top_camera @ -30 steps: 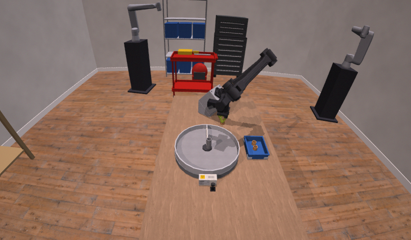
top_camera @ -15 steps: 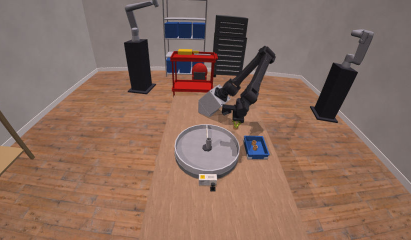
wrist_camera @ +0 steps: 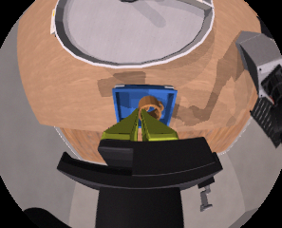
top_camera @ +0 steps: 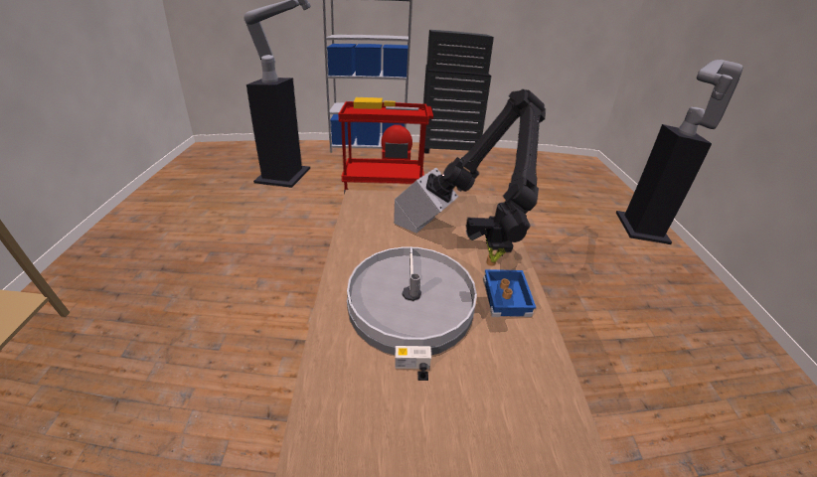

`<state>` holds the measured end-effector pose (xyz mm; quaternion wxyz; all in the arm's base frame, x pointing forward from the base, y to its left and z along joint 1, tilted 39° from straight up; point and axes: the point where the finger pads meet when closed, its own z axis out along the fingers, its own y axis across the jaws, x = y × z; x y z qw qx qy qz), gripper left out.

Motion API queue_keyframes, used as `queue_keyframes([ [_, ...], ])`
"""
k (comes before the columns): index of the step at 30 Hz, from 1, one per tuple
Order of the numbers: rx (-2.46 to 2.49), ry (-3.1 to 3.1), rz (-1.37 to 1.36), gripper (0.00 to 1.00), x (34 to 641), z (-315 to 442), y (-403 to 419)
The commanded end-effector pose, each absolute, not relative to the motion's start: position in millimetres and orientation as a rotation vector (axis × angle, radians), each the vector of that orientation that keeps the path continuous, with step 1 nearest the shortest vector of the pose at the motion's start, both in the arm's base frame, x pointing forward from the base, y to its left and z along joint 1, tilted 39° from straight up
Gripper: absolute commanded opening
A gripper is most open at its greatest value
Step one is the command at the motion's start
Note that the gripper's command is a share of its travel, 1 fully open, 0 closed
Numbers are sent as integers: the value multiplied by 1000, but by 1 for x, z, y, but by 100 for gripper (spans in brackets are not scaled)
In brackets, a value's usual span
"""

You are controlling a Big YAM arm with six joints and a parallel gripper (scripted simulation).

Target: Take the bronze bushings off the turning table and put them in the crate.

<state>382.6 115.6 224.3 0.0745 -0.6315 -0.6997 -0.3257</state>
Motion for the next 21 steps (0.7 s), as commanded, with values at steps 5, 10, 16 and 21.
queue_keyframes([
  [5, -1803, -2210, -1044, 0, 403, 280, 161],
  [10, -1747, -2277, -1055, 0, 412, 299, 181],
  [16, -1716, -2315, -1062, 0, 417, 308, 190],
  [21, -1694, -2336, -1073, 0, 418, 315, 198],
])
